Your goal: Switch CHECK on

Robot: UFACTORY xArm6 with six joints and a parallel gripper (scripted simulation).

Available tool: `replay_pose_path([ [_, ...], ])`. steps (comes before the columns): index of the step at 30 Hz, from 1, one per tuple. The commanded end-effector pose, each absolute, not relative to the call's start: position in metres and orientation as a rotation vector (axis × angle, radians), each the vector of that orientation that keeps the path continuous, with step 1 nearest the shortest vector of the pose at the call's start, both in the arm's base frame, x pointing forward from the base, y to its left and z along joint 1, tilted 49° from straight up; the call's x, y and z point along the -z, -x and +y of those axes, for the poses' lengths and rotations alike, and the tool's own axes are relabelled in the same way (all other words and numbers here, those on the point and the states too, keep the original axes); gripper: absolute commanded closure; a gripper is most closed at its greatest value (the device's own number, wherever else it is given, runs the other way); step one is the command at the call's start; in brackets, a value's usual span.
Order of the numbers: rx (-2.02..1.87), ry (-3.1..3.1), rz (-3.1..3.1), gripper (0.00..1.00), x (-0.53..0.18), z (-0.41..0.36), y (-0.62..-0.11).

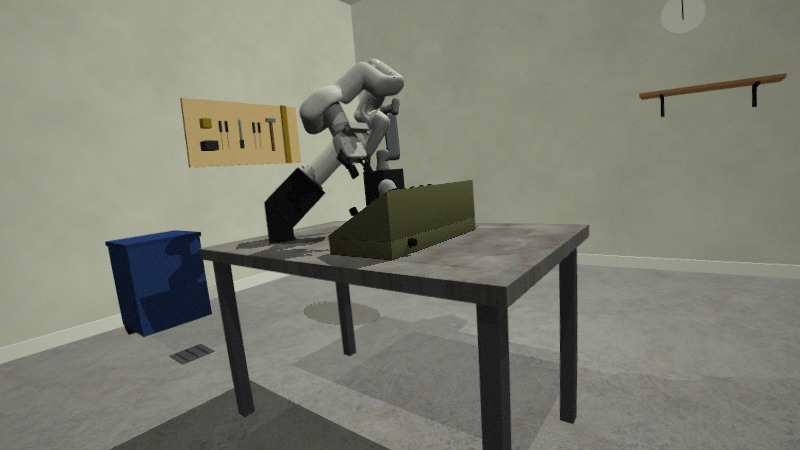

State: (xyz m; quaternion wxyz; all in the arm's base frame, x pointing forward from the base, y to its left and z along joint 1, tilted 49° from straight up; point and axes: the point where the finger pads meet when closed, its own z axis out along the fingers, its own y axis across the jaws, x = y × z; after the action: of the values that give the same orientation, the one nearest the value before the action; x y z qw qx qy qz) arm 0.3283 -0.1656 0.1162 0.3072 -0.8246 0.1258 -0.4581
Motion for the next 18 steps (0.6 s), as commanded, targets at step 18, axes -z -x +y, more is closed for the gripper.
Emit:
replay_pose_path([
  [18, 1.213, 2.184, 0.334, 0.24, -0.094, -0.153, -0.311],
])
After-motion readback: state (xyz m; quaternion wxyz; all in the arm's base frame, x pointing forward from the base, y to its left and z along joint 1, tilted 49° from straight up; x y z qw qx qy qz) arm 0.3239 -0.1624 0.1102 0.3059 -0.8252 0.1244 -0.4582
